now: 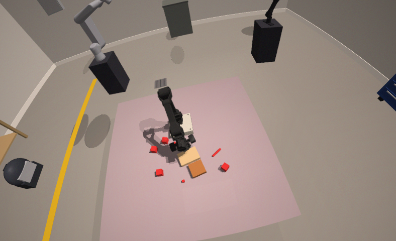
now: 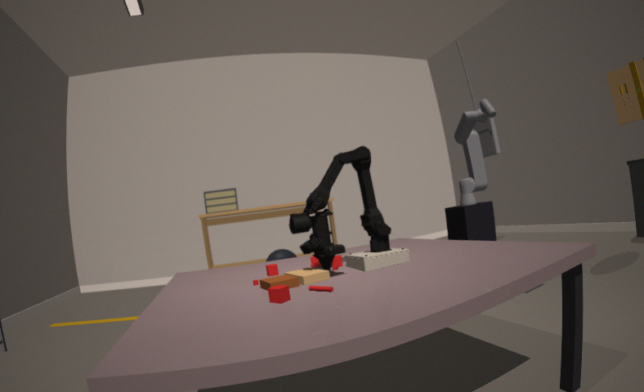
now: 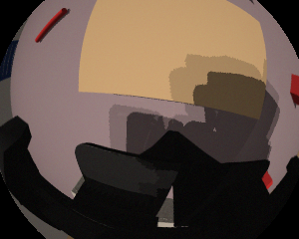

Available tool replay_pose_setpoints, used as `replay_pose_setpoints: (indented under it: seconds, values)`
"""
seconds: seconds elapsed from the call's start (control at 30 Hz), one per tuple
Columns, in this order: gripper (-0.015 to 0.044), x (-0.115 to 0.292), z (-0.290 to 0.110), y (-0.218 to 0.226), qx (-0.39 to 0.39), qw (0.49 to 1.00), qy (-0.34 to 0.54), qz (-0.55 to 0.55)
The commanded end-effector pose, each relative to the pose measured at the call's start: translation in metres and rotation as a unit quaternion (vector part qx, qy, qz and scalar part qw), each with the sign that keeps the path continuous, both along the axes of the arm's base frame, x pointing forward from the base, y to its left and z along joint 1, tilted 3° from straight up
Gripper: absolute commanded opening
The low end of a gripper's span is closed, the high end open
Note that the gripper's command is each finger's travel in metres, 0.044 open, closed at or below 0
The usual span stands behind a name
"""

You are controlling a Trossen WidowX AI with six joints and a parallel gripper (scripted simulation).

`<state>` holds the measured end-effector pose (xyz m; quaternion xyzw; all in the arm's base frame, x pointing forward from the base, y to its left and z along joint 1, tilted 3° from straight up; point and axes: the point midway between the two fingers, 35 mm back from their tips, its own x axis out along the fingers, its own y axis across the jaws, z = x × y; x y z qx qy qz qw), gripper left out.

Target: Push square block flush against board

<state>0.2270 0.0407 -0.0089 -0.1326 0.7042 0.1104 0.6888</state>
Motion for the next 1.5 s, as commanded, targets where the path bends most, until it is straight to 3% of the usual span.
replay_pose_setpoints:
  seconds: [0.0,0.37,0.53,0.73,1.0,1.17,1.47]
  values:
    - [0.0,-0.007,0.0,-0.002,0.001,1.0,-0.001,0.002]
    - [0.0,-0.022,-0.001,-0.007,0.001,1.0,-0.001,0.002]
    - [0.0,-0.017,0.052,-0.005,0.001,1.0,-0.001,0.002]
    - [0.0,-0.017,0.055,-0.003,0.001,1.0,-0.001,0.002]
    - [0.0,0.0,0.05,0.024,0.002,1.0,-0.001,0.005]
    - [0.0,-0.002,-0.002,0.023,0.002,1.0,-0.001,0.005]
    - [0.0,0.002,-0.001,0.024,0.002,1.0,-0.001,0.005]
